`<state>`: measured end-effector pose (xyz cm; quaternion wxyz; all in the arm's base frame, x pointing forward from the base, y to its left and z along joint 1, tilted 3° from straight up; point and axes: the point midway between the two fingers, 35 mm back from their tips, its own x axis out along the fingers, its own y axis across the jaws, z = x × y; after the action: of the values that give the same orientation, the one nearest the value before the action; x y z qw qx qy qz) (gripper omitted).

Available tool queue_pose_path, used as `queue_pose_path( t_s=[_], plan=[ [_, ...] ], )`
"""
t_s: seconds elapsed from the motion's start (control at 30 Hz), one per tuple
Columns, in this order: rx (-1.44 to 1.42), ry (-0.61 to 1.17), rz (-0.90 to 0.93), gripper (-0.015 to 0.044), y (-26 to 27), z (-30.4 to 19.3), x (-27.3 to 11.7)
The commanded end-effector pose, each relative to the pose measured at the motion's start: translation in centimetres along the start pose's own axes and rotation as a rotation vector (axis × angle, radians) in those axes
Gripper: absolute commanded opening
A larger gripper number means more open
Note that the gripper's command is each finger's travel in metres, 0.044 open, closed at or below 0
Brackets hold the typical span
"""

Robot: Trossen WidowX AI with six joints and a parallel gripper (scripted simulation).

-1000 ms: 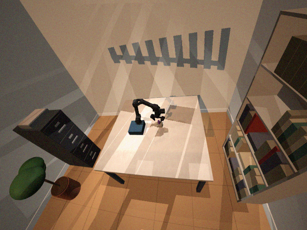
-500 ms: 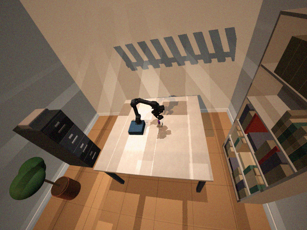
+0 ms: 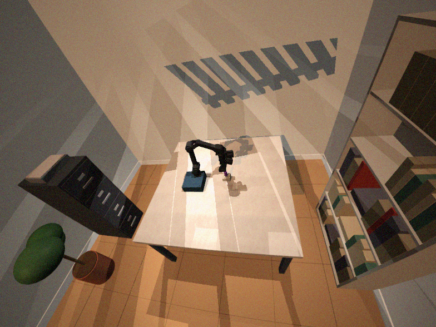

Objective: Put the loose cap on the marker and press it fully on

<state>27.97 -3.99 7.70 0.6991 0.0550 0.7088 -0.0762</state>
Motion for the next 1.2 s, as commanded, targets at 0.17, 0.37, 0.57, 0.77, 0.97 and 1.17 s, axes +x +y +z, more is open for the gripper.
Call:
queue_pose_path(
  t_s=[0.17,0.37,0.57,0.77,0.97,1.17],
  plan=[
    [0.019,0.000,0.001,0.0000,0.0,0.0,0.7],
    [0.019,0.000,0.001,0.0000,0.0,0.0,1.6],
    [0.019,0.000,0.001,0.0000,0.0,0.0,2.4],
    [0.019,0.000,0.001,0.0000,0.0,0.0,3.2],
    [0.019,0.000,0.001,0.0000,0.0,0.0,4.0],
    [0.016,-0.010,0.002,0.0000,0.1,0.2,3.5]
  ],
)
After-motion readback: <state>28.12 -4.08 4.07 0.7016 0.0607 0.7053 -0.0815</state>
